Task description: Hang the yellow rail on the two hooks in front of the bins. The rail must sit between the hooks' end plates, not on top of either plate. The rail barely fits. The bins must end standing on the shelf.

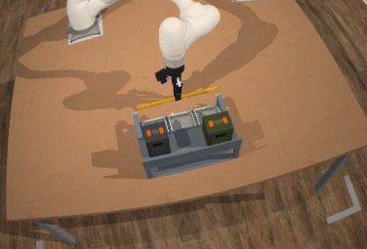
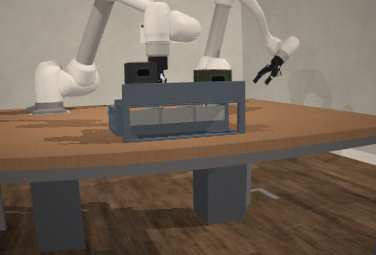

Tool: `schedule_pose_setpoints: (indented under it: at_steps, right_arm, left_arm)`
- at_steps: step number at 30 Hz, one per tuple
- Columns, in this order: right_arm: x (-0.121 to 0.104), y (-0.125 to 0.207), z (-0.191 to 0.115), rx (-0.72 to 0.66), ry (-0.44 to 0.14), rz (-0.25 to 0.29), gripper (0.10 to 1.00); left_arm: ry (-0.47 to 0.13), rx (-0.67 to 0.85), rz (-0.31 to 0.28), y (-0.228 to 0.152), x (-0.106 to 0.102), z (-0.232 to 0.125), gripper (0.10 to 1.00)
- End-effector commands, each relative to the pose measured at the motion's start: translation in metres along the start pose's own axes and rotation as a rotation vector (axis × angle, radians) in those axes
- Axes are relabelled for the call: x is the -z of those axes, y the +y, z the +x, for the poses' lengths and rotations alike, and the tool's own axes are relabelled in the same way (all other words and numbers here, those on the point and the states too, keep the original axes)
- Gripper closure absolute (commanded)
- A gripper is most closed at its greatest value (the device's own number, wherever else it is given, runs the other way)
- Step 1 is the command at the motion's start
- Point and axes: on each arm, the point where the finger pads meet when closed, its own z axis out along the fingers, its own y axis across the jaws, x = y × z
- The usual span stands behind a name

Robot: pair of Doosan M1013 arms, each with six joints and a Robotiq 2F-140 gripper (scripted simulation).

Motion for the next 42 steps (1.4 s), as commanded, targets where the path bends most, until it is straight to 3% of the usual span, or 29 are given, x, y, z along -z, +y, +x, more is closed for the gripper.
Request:
schedule_pose_setpoints:
  at_steps: [1,20,31,42]
  right_arm:
    - [0.001,0.0,0.0,0.0,-0.001,0.001,0.999]
    - [0.01,0.0,0.0,0.0,-0.001,0.001,0.999]
    - [0.032,0.0,0.0,0.0,-0.001,0.001,0.999]
    - [0.069,0.0,0.0,0.0,-0.001,0.001,0.999]
  left_arm:
    - [0.001,0.0,0.0,0.0,0.0,0.0,0.098]
    - [0.001,0.0,0.0,0.0,0.0,0.0,0.098]
    - [0.001,0.0,0.0,0.0,0.0,0.0,0.098]
    - [0.001,0.0,0.0,0.0,0.0,0.0,0.098]
